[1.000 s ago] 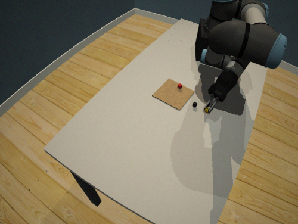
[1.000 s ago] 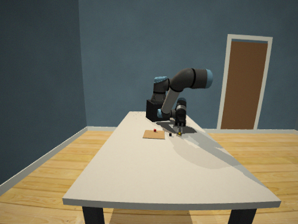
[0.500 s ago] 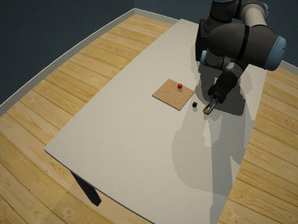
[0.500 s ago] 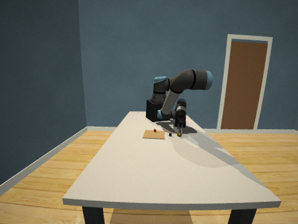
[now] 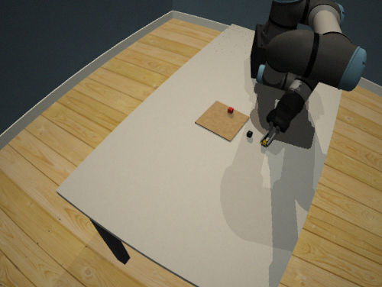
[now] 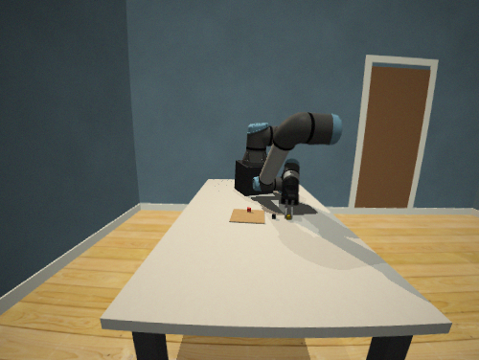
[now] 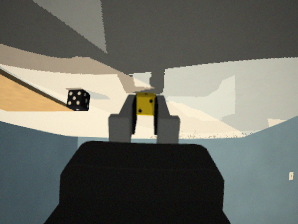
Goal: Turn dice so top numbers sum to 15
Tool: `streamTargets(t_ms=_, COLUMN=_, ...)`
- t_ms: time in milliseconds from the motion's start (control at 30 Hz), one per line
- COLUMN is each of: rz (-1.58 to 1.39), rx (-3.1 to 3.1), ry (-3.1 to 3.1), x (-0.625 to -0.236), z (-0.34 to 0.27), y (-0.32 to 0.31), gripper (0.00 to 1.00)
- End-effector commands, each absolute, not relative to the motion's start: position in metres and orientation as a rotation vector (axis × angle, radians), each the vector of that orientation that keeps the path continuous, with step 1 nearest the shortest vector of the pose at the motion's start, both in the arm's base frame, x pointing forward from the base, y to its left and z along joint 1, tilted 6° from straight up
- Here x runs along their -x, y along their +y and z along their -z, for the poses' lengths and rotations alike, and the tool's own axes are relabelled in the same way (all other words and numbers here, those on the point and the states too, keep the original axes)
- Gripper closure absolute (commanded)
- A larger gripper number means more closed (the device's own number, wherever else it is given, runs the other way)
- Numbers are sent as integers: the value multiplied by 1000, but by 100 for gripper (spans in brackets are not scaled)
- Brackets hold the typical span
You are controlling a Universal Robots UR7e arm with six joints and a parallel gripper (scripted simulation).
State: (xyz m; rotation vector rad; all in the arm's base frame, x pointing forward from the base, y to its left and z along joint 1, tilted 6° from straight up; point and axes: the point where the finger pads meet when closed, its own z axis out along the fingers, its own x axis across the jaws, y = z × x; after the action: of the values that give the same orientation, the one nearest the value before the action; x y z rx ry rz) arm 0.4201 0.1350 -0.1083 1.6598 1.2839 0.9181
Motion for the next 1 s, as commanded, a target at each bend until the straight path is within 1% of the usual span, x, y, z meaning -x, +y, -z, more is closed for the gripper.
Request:
streamTargets(t_ms=0, rz=-921, rx=-1658, ry=1282, x=-421, z=109, y=136, gripper=66)
streamTargets(t_ms=633, rz=-921, rx=-1658, ry=1282, x=-421, z=109, y=136, gripper=66)
streamTargets(t_ms=667, rz=-921, rx=-1658, ry=1282, x=-421, z=109, y=136, gripper=60)
streamTargets(t_ms=733, rz=-921, rx=-1658, ry=1282, x=-421, z=109, y=136, gripper=60)
streamTargets(t_ms=767, rz=-921, rx=-1658, ry=1282, x=-421, z=109, y=136, gripper=54)
streamTargets(t_ms=833, rz=-921, rx=-1658, ry=1282, x=-421, z=109, y=136, gripper=54)
streamTargets(t_ms=867, rz=-921, rx=-1658, ry=1282, x=-421, z=109, y=136, gripper=48)
streamTargets(t_ms=967, rz=-921, rx=-1658, ry=1282, x=-421, z=109, y=136, gripper=48)
